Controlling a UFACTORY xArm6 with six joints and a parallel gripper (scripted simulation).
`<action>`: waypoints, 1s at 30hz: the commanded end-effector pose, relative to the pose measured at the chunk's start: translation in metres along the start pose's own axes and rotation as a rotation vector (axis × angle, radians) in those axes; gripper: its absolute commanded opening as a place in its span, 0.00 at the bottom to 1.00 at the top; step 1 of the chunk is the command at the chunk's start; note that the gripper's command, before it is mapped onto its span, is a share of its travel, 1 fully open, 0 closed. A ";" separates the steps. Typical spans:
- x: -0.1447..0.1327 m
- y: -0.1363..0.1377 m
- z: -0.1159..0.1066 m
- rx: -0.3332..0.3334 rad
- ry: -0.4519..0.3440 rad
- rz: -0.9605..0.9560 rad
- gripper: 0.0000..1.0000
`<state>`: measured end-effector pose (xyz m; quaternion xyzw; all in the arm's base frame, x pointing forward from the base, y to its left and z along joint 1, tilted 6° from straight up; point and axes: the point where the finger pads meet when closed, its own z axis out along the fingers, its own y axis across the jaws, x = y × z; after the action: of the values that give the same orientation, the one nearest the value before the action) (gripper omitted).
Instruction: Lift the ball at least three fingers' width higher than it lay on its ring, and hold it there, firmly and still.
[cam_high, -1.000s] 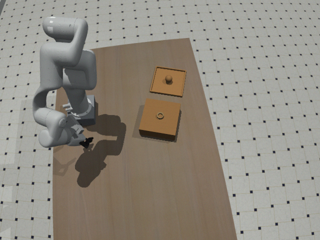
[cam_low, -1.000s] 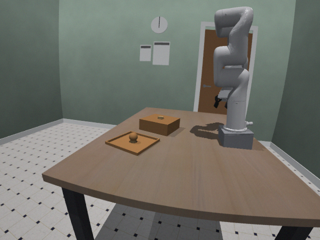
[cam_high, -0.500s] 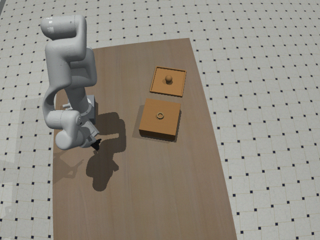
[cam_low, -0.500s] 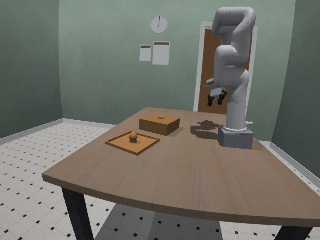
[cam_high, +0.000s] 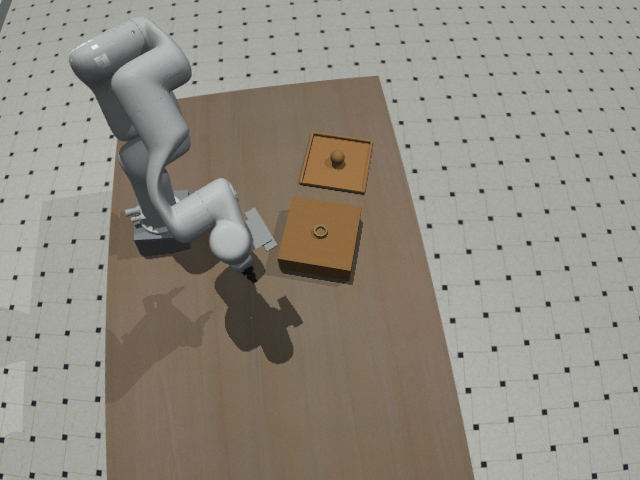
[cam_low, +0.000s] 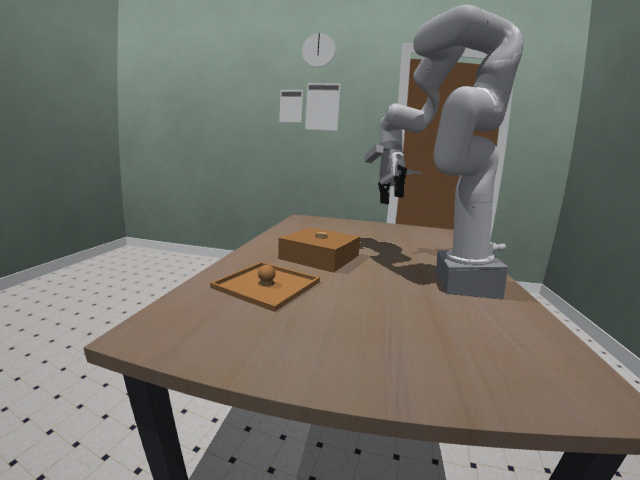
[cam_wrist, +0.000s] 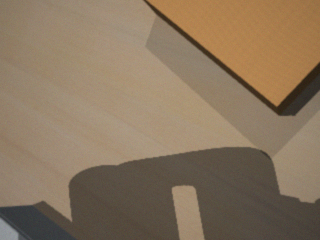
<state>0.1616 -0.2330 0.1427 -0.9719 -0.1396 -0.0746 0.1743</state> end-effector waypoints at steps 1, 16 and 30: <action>0.070 -0.001 -0.007 -0.052 -0.158 0.096 1.00; 0.230 -0.106 0.000 -0.338 -0.163 0.270 1.00; 0.373 -0.149 0.105 -0.336 -0.209 -0.457 1.00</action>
<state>0.4304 0.0095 0.1921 -0.9571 -0.2876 -0.0305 -0.0187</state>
